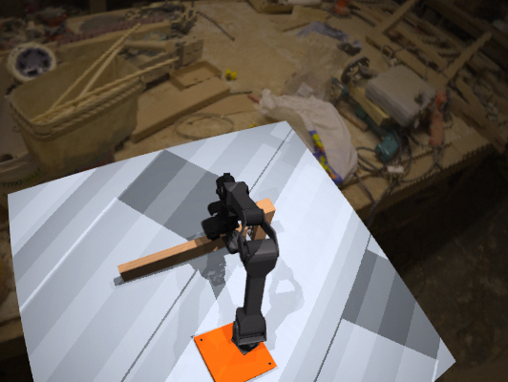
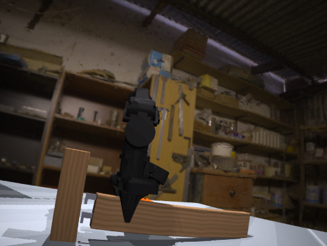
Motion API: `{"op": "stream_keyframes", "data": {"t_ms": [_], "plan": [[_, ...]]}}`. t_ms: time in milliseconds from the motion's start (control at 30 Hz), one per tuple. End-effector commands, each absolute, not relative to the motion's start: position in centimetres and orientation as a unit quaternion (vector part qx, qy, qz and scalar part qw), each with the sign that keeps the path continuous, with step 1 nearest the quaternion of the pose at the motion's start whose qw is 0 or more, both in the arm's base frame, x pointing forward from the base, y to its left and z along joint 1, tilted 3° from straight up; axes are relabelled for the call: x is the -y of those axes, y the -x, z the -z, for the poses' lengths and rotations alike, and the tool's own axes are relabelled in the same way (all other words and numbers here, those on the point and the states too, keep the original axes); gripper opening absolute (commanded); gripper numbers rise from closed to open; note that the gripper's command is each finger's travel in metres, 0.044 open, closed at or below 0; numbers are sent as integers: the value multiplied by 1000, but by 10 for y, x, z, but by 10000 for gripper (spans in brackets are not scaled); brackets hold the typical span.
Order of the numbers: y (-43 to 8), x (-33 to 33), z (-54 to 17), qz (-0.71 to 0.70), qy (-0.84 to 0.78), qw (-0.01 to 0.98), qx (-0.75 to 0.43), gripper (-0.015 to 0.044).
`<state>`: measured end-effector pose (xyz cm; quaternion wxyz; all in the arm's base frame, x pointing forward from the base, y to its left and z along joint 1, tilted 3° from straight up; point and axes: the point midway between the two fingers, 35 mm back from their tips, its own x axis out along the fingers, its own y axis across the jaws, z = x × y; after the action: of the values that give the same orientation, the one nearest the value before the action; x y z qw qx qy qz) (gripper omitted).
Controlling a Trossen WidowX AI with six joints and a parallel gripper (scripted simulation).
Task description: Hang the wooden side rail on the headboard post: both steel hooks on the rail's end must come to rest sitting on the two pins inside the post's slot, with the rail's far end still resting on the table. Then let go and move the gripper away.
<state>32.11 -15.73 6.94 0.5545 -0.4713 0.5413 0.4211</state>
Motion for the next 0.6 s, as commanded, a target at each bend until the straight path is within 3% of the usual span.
{"op": "stream_keyframes", "data": {"t_ms": [0, 567], "plan": [[-323, 160, -72, -418, 475, 554, -541, 0], [-322, 162, -73, -418, 475, 554, -541, 0]]}}
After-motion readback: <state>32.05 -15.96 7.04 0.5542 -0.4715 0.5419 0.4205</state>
